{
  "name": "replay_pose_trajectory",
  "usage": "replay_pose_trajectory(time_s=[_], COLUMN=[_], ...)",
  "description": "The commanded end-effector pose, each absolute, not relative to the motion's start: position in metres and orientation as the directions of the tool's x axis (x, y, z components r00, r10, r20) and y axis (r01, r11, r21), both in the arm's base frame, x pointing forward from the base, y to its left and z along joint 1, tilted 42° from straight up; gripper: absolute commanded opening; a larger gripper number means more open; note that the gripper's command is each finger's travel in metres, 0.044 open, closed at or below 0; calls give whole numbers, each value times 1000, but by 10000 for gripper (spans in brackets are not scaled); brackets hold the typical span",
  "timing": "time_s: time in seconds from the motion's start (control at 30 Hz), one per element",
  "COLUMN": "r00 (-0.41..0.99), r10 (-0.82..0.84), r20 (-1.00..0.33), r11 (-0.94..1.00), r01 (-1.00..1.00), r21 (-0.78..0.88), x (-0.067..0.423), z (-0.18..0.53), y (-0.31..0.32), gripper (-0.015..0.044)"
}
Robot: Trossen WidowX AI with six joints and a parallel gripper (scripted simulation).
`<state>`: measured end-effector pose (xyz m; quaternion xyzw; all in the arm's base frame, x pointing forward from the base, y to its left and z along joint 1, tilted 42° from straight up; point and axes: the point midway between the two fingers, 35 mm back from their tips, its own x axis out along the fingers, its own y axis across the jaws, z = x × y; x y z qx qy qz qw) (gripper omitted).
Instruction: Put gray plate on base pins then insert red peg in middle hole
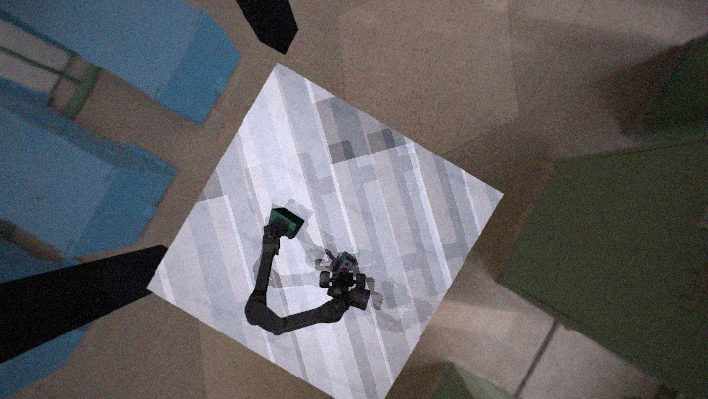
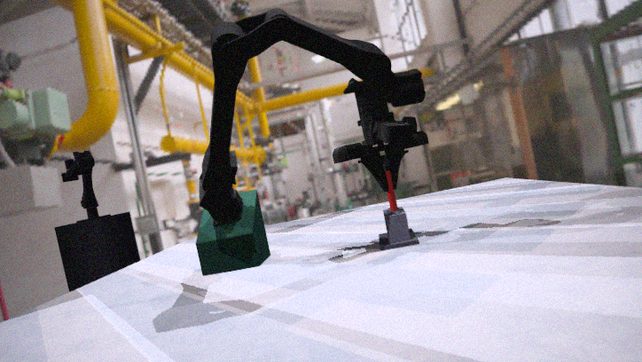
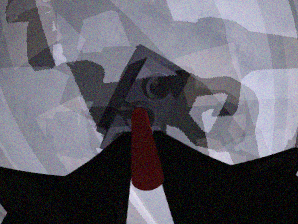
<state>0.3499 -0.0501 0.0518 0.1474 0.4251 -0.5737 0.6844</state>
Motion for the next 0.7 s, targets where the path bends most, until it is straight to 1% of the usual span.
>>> replay_pose_trajectory(time_s=[0.0,0.67], r00=[-20,-20], r10=[-660,-660], r20=[-751,-751], r11=[298,298], r01=[911,911], r21=[-286,-286], x=[350,348], z=[52,51], y=[-50,-51], gripper=[0,0])
